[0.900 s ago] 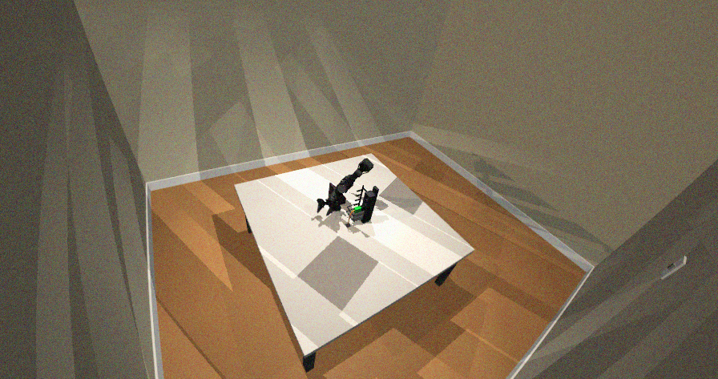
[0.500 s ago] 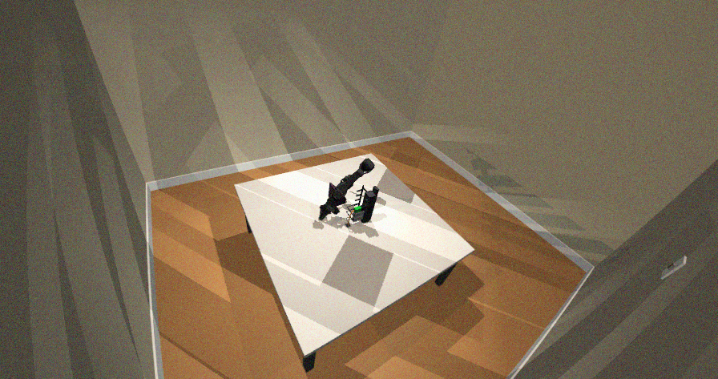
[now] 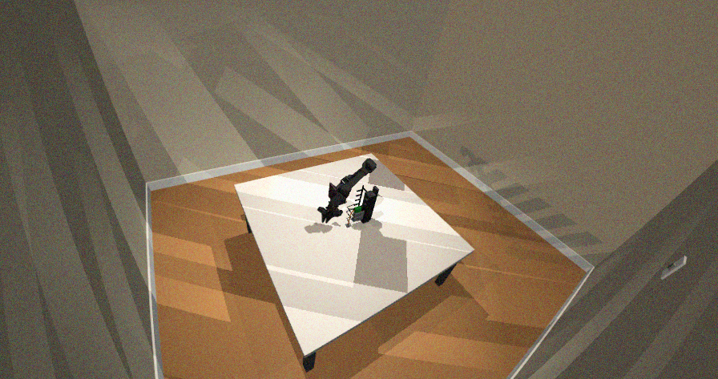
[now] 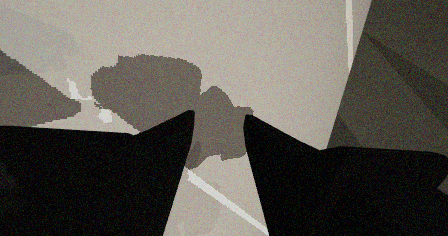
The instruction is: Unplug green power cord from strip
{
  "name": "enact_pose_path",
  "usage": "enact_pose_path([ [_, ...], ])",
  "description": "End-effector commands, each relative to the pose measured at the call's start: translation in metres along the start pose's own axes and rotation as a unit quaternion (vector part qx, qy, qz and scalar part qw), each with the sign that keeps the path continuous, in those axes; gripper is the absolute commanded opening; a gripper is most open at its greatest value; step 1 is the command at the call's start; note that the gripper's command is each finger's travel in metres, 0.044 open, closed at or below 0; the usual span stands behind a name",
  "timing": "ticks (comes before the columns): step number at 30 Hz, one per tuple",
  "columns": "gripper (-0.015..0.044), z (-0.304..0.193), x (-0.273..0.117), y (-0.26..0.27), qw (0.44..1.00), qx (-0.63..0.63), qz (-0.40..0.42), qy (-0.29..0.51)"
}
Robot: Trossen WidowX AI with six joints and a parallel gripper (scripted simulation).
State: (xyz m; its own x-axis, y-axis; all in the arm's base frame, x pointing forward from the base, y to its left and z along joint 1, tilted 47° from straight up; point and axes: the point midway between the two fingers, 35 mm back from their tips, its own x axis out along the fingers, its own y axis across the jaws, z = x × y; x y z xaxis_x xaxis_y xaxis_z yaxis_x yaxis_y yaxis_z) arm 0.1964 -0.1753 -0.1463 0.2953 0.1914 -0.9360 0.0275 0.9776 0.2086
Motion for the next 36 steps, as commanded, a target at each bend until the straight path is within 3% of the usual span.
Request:
enact_pose_path([
  [1, 0.016, 0.051, -0.047, 0.015, 0.923, 0.363, 0.106, 0.069],
  [11, 0.016, 0.071, -0.088, 0.037, 0.803, 0.558, 0.139, 0.158],
  [21, 0.016, 0.094, -0.147, 0.067, 0.608, 0.735, 0.13, 0.272],
  [36, 0.016, 0.094, -0.148, 0.067, 0.603, 0.738, 0.129, 0.274],
])
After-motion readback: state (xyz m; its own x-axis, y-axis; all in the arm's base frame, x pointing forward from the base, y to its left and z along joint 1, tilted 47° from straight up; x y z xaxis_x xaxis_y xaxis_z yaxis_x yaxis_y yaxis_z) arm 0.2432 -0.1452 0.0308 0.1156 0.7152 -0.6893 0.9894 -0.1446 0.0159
